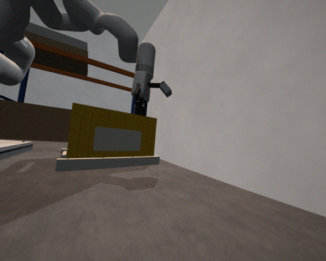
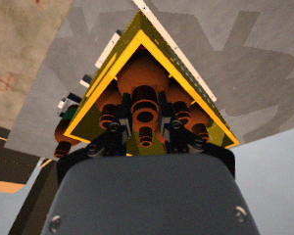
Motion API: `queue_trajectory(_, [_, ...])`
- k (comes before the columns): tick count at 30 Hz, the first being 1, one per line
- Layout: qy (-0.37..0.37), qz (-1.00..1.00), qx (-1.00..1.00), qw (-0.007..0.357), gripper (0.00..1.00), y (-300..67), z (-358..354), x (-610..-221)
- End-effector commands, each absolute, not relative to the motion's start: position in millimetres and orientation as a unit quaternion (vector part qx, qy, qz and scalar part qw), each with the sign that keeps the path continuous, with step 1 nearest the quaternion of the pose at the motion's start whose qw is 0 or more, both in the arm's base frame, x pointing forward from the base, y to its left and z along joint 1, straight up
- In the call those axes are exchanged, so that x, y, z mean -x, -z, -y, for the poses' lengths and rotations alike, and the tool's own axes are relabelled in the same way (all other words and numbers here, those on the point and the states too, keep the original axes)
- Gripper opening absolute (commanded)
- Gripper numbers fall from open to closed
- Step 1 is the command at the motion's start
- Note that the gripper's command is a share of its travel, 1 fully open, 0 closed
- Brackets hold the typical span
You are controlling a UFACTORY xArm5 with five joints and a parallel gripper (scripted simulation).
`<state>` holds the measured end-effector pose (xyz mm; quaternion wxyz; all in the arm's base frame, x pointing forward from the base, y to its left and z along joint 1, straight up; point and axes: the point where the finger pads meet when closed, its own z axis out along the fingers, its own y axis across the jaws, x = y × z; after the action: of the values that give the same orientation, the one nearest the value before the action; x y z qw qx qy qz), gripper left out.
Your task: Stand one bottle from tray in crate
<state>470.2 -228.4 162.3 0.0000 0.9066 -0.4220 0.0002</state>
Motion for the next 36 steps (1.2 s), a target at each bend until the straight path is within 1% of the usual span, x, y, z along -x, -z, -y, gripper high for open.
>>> queue_trajectory(1, [-0.003, 0.422, -0.907, 0.000, 0.00, -159.9, 229.1, -471.5])
queue_trajectory(14, [-0.003, 0.422, -0.907, 0.000, 0.00, -148.6, 229.0, -471.6])
queue_trajectory(36, [-0.003, 0.422, -0.907, 0.000, 0.00, -146.4, 229.0, -471.6])
